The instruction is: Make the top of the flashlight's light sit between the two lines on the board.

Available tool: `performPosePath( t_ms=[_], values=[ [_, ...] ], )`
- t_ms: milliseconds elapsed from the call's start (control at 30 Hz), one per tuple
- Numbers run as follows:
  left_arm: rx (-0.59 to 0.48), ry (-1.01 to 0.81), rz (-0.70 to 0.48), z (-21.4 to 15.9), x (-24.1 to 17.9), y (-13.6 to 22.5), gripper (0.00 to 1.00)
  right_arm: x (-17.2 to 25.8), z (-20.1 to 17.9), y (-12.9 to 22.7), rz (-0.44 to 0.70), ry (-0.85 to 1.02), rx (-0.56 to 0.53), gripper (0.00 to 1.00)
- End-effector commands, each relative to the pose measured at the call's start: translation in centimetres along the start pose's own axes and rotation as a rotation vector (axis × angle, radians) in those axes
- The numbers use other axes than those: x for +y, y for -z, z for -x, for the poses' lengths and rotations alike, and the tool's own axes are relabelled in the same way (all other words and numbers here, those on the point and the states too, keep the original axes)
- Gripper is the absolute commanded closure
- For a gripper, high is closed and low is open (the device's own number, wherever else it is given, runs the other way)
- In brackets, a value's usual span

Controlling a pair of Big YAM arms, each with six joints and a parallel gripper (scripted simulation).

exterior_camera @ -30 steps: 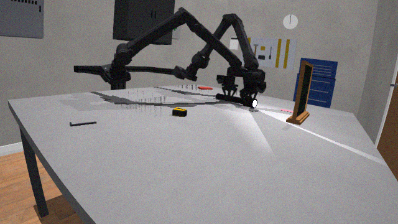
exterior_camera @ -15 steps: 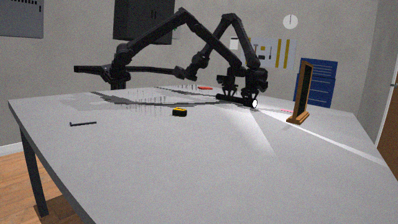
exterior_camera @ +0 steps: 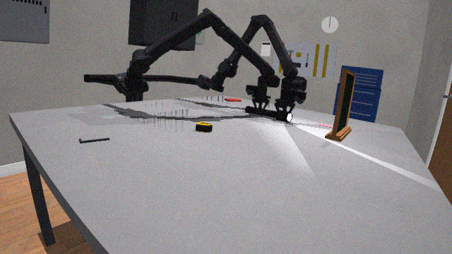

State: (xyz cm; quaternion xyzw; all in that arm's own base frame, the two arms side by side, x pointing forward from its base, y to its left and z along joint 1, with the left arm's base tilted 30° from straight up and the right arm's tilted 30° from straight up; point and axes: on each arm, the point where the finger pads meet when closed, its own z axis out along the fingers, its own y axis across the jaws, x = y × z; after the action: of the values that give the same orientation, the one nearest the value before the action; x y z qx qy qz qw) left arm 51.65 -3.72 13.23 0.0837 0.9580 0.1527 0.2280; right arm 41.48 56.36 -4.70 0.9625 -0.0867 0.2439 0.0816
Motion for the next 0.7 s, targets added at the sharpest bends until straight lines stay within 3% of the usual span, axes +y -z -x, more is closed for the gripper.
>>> performPosePath(
  t_ms=[0,300,400,533,667],
  values=[
    [-0.064,0.014,-0.068,2.8,1.2,2.7,0.51,-0.4,-2.3,-0.3,-0.015,-0.041,0.009,0.71],
    [-0.051,0.01,-0.175,2.5,0.8,2.0,0.51,-0.4,-2.3,-0.3,-0.016,-0.04,0.009,0.71],
    [-0.012,0.011,-0.191,0.6,-0.4,1.0,0.51,-0.4,-2.3,-0.3,-0.016,-0.04,0.009,0.71],
    [-0.041,0.004,-0.235,2.3,0.5,1.5,0.51,-0.4,-2.3,-0.3,-0.016,-0.047,0.009,0.71],
    [-0.016,0.012,-0.29,1.7,0.2,0.5,0.51,-0.7,-2.4,-0.3,-0.024,-0.044,0.01,0.71]
  ],
)
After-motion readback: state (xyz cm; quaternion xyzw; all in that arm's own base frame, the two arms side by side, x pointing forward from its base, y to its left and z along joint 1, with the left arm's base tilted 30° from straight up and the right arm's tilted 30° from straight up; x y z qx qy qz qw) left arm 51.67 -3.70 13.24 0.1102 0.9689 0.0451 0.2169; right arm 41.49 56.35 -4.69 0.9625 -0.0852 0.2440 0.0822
